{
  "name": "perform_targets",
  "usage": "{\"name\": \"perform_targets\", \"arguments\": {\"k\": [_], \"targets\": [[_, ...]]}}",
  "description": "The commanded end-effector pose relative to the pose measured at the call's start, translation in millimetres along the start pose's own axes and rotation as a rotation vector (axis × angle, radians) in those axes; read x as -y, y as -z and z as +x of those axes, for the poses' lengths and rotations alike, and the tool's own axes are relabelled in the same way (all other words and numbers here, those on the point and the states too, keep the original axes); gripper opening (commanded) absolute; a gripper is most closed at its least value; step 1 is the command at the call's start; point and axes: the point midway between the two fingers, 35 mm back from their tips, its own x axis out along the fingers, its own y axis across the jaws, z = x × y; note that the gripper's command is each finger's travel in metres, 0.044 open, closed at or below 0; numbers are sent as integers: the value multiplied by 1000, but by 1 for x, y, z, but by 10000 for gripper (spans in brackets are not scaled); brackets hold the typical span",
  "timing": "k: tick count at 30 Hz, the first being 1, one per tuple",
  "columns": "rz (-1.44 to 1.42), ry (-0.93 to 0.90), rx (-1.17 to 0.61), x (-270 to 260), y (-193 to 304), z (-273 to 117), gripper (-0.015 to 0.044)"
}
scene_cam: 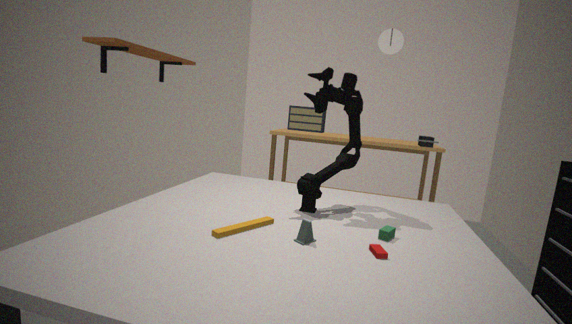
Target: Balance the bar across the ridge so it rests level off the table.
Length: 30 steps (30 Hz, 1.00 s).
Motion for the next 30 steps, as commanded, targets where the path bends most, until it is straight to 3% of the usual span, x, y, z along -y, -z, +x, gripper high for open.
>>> {"name": "perform_targets", "arguments": {"k": [1, 4, 30], "targets": [[-4, 3, 0, 0, 0, 1, 374], [-63, 46, -6, 7, 7, 15, 315], [-683, 500, -187, 112, 63, 142, 315]]}}
